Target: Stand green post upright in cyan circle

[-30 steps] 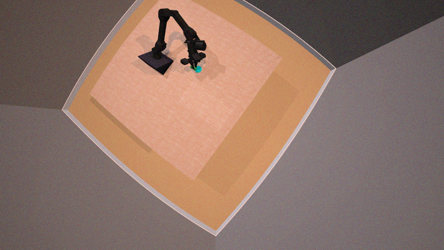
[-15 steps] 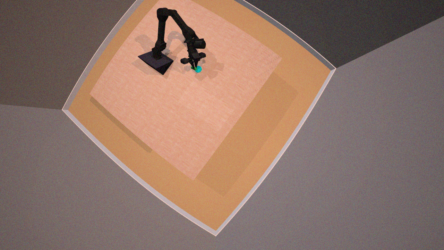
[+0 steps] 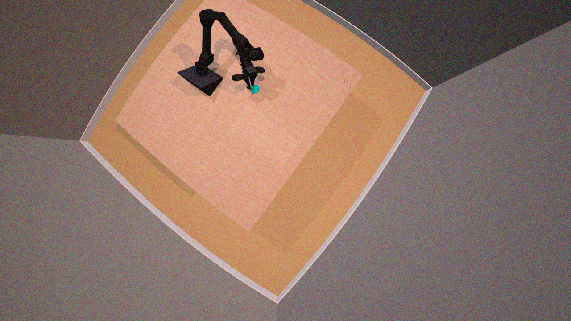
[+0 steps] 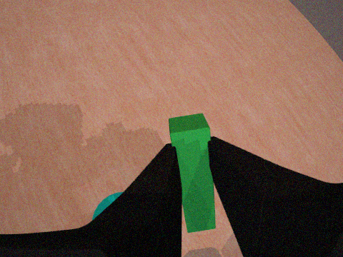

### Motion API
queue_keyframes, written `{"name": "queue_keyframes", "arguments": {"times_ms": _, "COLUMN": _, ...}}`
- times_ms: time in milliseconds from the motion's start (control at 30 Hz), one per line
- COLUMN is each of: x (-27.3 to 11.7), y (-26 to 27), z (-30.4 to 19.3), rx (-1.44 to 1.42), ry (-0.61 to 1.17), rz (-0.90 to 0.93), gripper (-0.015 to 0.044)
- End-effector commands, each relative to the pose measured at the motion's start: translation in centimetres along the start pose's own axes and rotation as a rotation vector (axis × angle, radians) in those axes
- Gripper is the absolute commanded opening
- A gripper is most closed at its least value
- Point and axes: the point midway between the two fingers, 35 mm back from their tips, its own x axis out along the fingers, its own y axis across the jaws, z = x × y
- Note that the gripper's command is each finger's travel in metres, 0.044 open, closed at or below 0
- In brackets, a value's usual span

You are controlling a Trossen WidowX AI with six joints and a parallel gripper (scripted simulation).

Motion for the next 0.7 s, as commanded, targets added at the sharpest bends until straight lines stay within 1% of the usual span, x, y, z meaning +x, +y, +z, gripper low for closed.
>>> {"name": "queue_keyframes", "arguments": {"times_ms": 0, "x": 0.01, "y": -0.12, "z": -0.19, "rx": 0.009, "ry": -0.021, "rz": -0.006, "gripper": 0.0023}}
{"name": "queue_keyframes", "arguments": {"times_ms": 667, "x": -0.54, "y": 0.12, "z": -0.09, "rx": 0.053, "ry": -0.156, "rz": 0.004, "gripper": 0.0023}}
